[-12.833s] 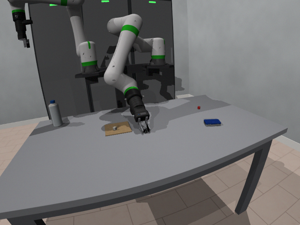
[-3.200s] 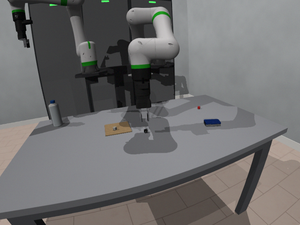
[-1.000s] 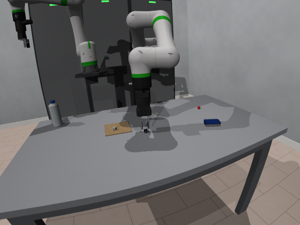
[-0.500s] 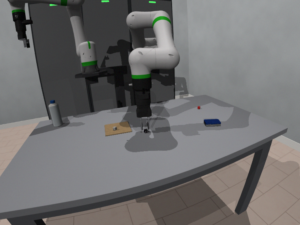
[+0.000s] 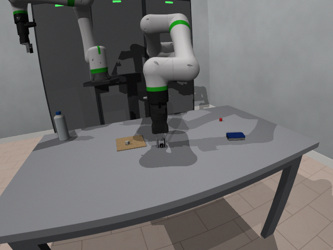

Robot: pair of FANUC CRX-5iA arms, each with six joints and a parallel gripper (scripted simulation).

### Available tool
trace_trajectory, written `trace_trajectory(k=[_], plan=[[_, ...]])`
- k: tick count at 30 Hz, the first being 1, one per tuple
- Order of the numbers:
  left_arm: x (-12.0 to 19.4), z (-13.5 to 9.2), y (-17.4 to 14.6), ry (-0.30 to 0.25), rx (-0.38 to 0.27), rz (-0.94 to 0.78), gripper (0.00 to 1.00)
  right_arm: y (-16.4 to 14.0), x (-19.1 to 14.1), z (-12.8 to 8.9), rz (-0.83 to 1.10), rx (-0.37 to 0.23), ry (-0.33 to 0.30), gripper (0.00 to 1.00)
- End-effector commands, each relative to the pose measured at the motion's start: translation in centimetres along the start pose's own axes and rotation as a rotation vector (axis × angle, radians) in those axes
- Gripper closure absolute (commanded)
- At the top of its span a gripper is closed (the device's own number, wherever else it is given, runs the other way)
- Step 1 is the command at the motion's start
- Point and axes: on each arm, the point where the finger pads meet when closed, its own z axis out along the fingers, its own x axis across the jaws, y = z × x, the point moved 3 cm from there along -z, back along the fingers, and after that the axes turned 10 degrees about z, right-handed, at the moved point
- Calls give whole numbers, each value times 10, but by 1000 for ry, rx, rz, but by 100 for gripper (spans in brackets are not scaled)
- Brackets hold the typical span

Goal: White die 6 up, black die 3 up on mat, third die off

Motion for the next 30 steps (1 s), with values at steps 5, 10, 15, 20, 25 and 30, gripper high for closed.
trace_trajectory(k=[5, 10, 15, 20, 25, 30], plan=[[0, -1, -1, 0, 3, 0, 36, 0, 0, -1, 0, -2, 0, 0], [0, -1, -1, 0, 3, 0, 36, 0, 0, -1, 0, -2, 0, 0], [0, -1, -1, 0, 3, 0, 36, 0, 0, -1, 0, -2, 0, 0], [0, -1, -1, 0, 3, 0, 36, 0, 0, -1, 0, -2, 0, 0], [0, -1, -1, 0, 3, 0, 66, 0, 0, -1, 0, -2, 0, 0], [0, -1, -1, 0, 3, 0, 66, 0, 0, -1, 0, -2, 0, 0]])
